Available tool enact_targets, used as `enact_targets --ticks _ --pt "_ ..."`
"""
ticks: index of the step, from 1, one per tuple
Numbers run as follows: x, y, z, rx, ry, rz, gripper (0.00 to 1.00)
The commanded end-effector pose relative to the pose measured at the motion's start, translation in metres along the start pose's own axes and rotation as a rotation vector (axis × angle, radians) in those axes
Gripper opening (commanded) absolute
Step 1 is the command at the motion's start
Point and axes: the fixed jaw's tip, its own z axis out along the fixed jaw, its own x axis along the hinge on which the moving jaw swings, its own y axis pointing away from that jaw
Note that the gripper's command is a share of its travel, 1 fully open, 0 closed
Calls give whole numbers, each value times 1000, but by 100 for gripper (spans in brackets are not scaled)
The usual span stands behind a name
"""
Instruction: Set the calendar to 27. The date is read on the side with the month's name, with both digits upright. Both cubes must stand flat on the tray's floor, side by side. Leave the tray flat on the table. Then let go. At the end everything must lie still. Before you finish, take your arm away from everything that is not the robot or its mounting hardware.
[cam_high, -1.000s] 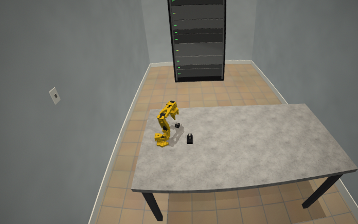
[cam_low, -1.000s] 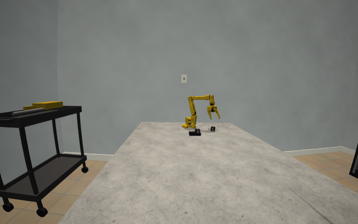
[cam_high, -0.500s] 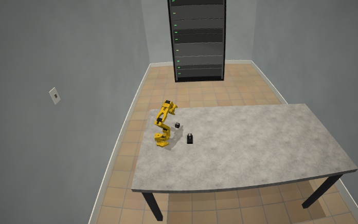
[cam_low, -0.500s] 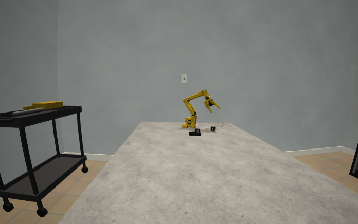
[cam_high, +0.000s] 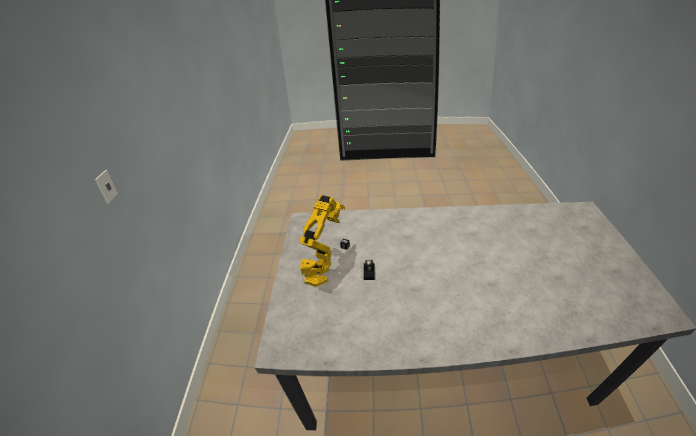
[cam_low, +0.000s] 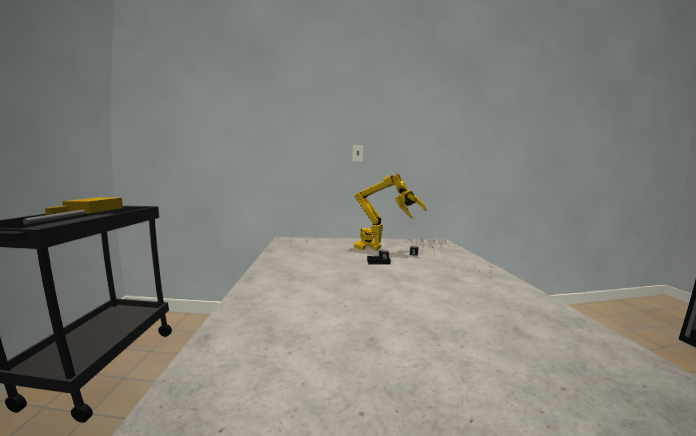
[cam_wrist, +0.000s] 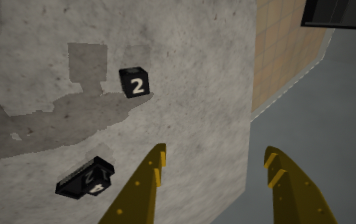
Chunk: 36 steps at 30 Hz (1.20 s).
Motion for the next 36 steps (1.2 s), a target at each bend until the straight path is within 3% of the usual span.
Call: enact_targets --ticks 1,16,28,32,36 --pt "0 -5 -4 51 0 -6 35" --pt "5 1 10 51 16 -11 35" --pt "6 2 12 46 17 -12 35" --pt "6 4 18 7 15 -11 35" --pt "6 10 29 -80 10 -11 35"
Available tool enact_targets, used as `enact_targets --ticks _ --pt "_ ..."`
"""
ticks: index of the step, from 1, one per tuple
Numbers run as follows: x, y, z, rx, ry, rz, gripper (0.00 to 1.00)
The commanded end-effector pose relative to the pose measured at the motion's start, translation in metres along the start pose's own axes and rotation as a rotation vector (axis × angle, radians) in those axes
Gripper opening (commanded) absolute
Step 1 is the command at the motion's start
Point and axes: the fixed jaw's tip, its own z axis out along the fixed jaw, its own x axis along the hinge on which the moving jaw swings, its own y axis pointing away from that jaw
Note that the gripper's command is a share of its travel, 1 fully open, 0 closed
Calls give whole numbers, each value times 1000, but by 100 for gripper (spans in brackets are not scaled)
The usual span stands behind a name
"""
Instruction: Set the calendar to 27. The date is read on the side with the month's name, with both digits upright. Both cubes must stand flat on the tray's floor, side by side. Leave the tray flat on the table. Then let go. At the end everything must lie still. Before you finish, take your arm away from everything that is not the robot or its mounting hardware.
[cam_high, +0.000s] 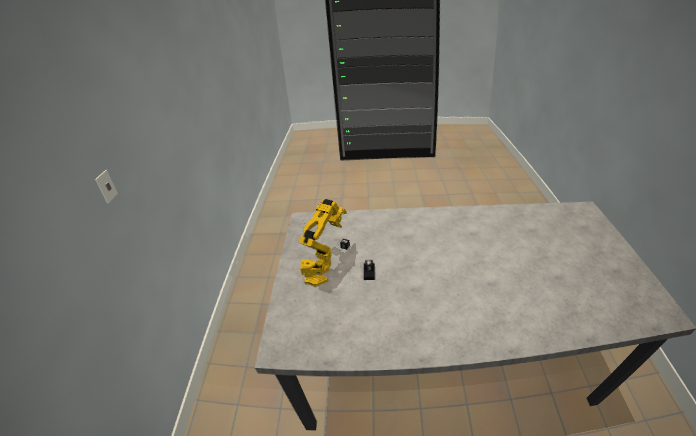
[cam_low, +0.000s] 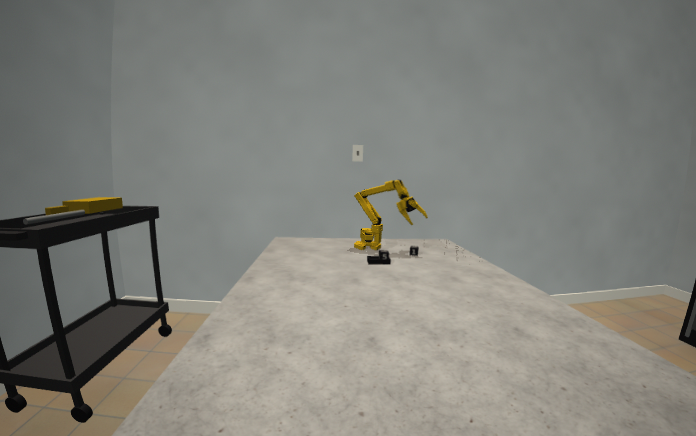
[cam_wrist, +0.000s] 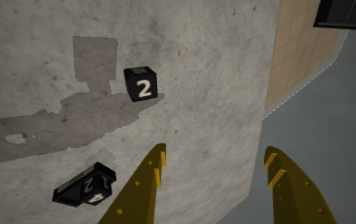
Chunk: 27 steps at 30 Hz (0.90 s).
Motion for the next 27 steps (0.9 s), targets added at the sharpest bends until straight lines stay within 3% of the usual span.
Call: enact_targets --ticks 1,4,6,11,15,27 --pt "1 3 10 -64 -2 1 35" --pt "1 10 21 -155 -7 1 35" --pt "1 10 21 -155 -7 1 35" --pt "0 23 37 -300 -17 1 35" --pt "0 31 44 -376 -22 1 35" --pt "2 36 50 -433 -24 7 35"
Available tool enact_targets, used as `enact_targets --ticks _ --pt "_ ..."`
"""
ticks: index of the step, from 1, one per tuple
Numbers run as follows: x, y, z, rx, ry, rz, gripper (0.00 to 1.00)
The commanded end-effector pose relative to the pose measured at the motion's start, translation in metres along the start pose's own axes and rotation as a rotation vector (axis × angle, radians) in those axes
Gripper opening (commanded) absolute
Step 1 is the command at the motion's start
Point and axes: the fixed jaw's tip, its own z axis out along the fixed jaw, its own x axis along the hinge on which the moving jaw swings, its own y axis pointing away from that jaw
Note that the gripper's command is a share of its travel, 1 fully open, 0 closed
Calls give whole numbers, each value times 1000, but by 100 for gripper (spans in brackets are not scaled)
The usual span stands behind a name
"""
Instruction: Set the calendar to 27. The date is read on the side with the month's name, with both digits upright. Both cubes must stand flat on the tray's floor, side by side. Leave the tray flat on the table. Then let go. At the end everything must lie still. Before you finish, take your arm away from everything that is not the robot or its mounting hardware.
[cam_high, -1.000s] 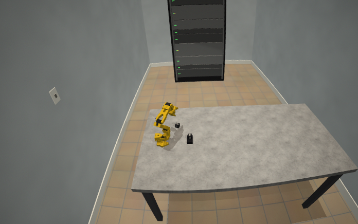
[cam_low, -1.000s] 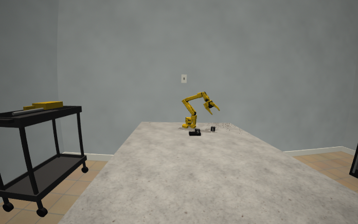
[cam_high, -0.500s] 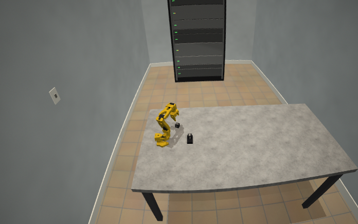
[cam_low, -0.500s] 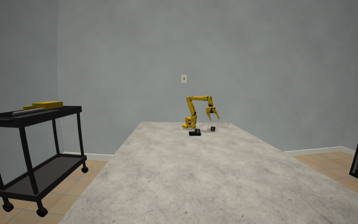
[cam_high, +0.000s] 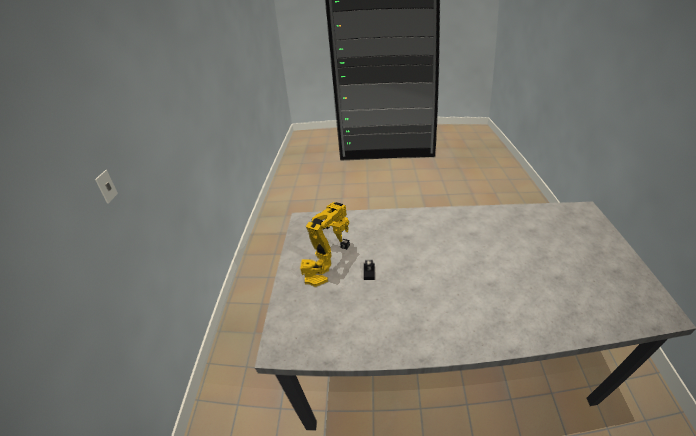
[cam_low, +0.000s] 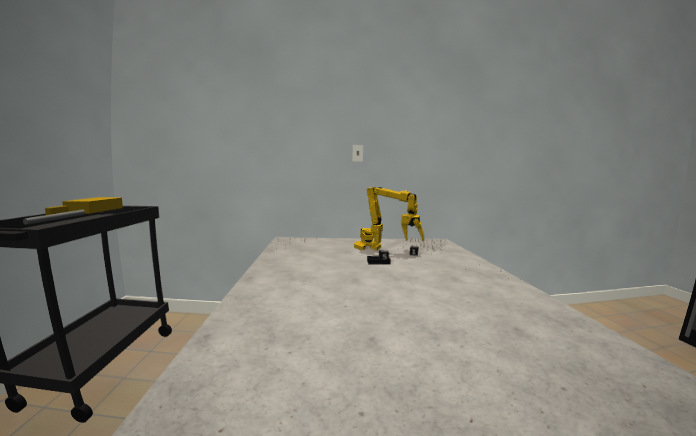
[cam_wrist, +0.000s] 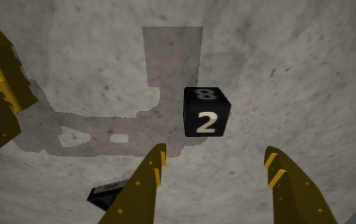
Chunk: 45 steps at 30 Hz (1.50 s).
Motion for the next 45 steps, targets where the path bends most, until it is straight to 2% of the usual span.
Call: enact_targets --ticks 1,22,30,45 --pt "2 -4 -2 24 0 2 35" --pt "2 -4 0 24 0 2 35" --pt "2 -5 6 24 0 2 35" --pt "2 -5 30 24 0 2 35"
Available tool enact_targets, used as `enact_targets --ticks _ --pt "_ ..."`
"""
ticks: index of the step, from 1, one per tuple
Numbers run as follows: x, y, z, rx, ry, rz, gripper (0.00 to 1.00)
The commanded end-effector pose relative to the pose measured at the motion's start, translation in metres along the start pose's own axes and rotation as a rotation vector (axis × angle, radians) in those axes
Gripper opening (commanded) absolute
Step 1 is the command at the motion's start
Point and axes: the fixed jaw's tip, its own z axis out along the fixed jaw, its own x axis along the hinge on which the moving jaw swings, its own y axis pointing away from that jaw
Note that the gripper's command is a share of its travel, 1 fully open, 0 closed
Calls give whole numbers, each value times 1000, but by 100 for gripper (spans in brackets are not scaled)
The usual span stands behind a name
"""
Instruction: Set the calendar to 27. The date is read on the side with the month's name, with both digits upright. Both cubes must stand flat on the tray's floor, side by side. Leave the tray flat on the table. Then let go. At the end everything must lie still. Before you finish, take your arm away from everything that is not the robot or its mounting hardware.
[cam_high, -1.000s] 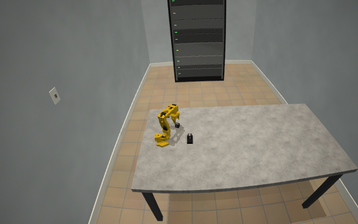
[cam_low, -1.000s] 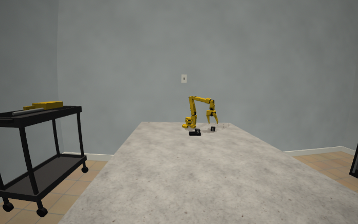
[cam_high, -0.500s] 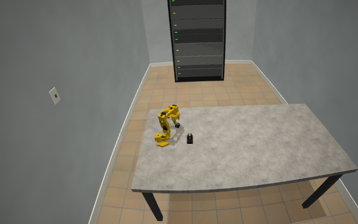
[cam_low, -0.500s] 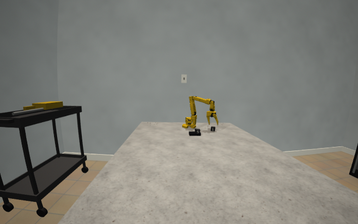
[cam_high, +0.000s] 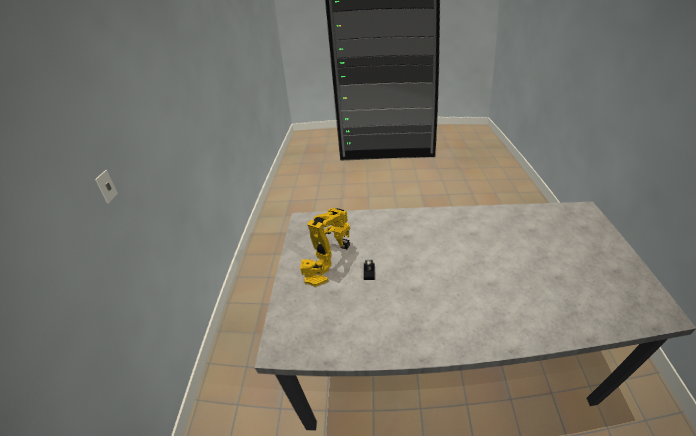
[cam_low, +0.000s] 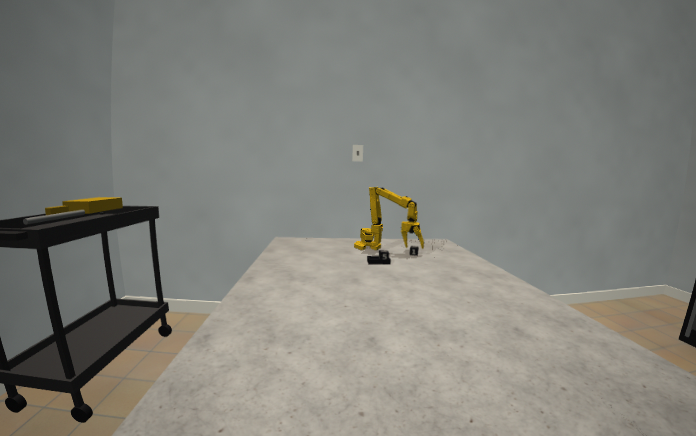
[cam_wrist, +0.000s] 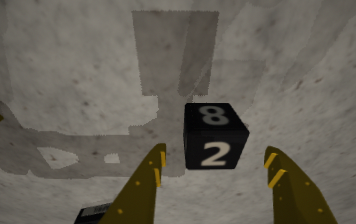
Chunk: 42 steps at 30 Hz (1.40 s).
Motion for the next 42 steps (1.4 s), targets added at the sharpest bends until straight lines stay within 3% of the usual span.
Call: enact_targets --ticks 1,11,26,42 --pt "1 -3 1 28 1 1 35" --pt "1 -3 9 28 1 1 35" --pt "1 -3 9 28 1 1 34" --pt "1 -7 9 28 1 1 27"
